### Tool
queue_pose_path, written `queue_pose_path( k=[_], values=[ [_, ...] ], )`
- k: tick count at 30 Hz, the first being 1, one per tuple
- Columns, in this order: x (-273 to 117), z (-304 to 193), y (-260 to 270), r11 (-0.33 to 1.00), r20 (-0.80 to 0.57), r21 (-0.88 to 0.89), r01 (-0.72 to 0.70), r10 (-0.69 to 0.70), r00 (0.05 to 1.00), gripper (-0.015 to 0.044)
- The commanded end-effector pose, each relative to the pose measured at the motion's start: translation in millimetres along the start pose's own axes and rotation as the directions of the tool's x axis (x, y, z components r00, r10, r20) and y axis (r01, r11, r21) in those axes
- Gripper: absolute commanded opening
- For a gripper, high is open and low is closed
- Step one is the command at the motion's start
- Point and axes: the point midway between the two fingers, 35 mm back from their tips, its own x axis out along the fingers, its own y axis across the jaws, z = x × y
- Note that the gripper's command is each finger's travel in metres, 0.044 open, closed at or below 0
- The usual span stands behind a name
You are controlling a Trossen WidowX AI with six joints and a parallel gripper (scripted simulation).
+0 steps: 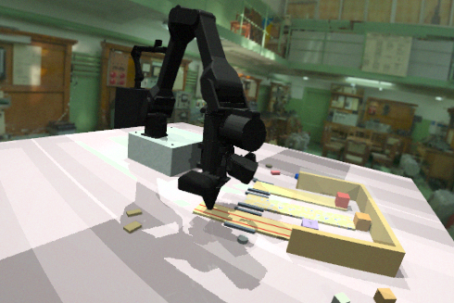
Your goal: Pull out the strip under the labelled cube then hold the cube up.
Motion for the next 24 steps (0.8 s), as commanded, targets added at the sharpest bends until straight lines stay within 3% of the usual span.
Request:
queue_pose_path(
  k=[1,24],
  values=[
    [5,-14,3,1.0,-0.024,0.002,-0.012,0.012,1.0,0.0],
    [5,-50,1,1.0,-0.026,0.002,-0.012,0.012,1.0,0.0]
  ],
)
